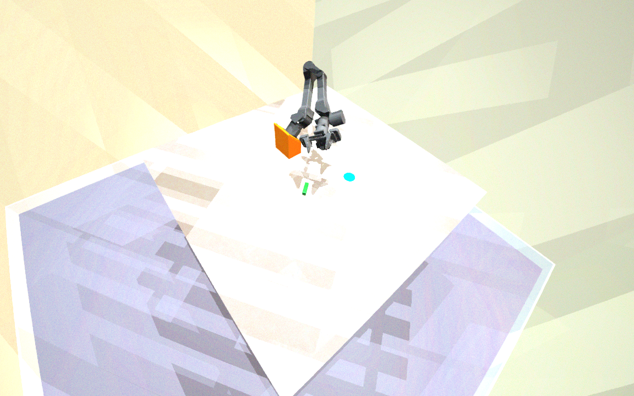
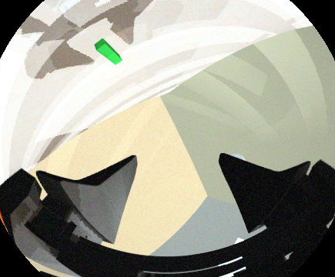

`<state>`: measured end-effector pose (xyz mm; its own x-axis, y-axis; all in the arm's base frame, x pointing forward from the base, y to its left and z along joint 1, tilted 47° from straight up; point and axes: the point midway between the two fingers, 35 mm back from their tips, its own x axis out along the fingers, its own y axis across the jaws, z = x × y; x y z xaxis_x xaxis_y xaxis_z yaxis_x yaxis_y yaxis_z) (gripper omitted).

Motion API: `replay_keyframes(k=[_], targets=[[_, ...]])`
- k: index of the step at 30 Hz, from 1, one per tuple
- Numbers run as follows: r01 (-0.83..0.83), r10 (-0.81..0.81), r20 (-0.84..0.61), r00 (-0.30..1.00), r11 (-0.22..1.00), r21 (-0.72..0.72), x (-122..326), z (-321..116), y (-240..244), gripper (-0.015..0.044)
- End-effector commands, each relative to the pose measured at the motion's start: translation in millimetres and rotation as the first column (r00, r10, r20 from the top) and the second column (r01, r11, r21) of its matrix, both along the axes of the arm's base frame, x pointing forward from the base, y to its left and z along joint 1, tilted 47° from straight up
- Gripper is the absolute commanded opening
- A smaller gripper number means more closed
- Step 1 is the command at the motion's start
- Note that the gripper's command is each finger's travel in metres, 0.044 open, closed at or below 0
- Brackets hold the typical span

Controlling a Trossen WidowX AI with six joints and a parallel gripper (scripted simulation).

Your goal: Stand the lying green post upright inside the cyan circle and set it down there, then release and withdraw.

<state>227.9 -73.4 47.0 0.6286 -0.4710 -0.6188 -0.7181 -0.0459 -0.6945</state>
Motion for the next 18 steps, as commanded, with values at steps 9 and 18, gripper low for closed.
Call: replay_keyframes(k=[9, 18], targets=[[0.227, -0.195, -0.132, 0.972, 0.93, 0.291, 14.7, -15.9, -5.5, 0.0233], [0.578, -0.436, -0.379, 0.816, 0.627, 0.522, 26.8, -39.7, -14.5, 0.0233]])
